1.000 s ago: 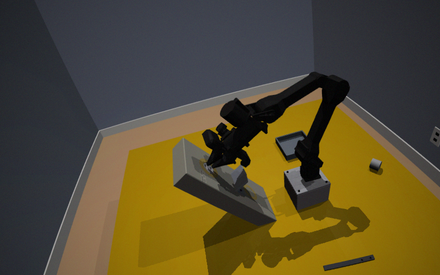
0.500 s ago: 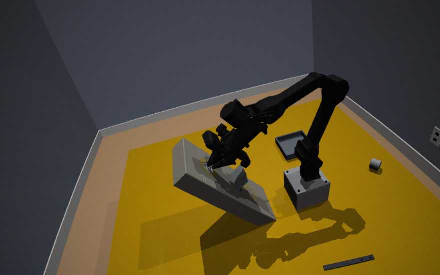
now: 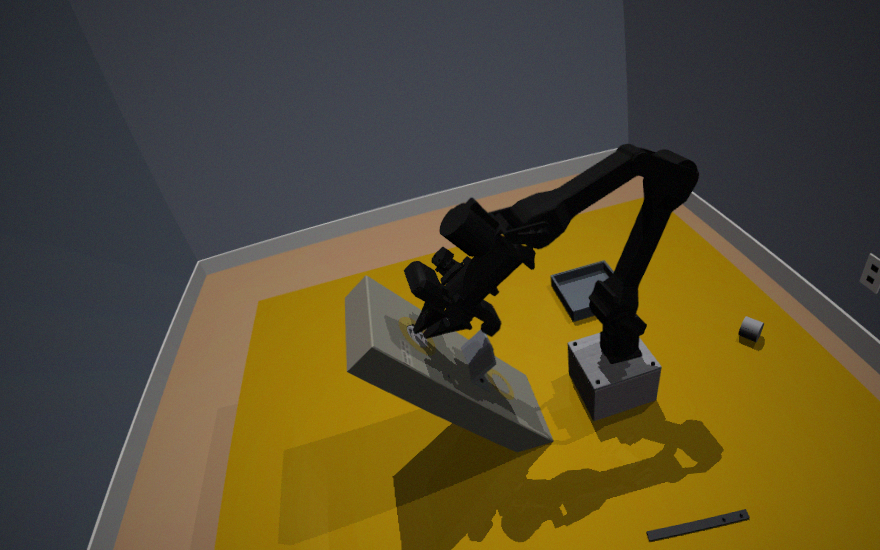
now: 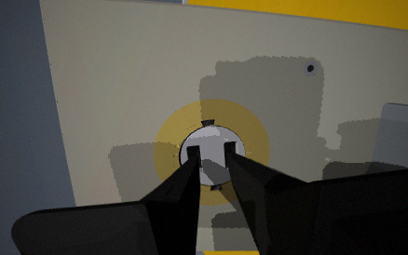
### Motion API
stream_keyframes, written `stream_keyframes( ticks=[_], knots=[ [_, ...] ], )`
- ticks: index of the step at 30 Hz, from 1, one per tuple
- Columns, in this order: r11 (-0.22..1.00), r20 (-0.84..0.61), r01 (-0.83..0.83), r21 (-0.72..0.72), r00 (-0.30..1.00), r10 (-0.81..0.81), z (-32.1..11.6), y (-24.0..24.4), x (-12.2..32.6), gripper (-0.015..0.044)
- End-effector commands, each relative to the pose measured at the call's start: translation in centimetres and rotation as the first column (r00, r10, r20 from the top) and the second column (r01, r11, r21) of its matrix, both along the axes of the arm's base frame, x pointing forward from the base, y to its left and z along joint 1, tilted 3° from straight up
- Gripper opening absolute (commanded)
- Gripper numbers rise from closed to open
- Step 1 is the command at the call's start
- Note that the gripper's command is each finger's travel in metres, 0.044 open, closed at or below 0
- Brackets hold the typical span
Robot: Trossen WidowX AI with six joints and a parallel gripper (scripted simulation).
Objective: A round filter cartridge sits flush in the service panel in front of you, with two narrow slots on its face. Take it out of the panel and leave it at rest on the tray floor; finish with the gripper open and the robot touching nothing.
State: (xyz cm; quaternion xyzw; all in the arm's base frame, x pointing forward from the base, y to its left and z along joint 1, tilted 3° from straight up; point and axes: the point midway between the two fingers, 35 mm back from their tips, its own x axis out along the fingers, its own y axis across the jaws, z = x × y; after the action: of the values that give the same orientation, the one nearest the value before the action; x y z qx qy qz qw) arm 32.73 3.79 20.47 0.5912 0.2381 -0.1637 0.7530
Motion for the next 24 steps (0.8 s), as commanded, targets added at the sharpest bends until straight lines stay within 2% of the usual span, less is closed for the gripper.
stream_keyframes(
  ticks=[1, 24],
  knots=[
    [1.000, -0.003, -0.004, -0.002, 1.000, 0.004, -0.04, 0.04, 0.02, 0.0094],
    [1.000, -0.002, -0.004, -0.002, 1.000, 0.004, -0.58, 0.06, 0.84, 0.0094]
  ],
)
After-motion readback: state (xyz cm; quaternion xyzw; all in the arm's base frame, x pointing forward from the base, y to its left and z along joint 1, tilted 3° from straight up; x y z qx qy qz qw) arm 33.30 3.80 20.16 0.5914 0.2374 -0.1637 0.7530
